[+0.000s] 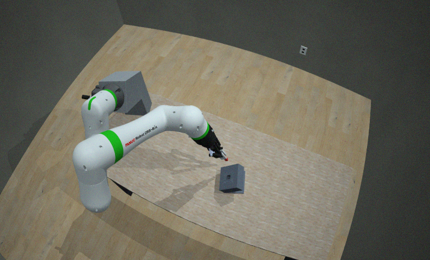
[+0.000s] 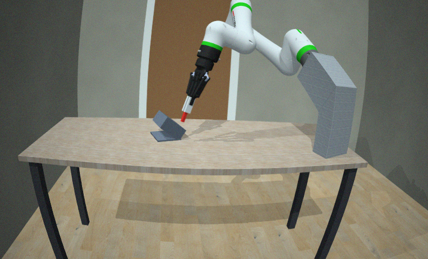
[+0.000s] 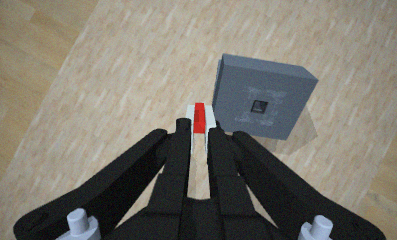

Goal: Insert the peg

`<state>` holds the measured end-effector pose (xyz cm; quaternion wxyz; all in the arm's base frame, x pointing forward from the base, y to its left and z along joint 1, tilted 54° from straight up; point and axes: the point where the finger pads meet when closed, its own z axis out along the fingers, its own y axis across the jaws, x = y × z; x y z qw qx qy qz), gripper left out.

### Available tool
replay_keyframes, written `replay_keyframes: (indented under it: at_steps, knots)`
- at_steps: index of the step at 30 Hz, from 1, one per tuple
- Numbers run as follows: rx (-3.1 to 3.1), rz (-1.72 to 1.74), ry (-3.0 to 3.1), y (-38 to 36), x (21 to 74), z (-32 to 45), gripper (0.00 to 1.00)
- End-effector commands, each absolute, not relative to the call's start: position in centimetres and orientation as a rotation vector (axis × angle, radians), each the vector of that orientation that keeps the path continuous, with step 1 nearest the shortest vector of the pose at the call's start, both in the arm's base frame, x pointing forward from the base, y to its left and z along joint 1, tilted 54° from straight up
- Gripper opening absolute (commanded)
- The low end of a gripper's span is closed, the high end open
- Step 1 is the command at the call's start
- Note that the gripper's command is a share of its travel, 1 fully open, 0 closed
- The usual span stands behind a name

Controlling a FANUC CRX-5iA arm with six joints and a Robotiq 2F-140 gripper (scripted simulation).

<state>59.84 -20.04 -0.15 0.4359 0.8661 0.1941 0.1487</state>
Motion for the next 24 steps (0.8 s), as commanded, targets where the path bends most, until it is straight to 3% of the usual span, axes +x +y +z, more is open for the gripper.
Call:
replay_keyframes:
  at_steps: [1,24]
  knots:
    - [2.154,0.400,0.481,-20.2,60.1,0.5,0.00]
    - [2.142,0.537,0.474,-21.3,60.3,4.1,0.00]
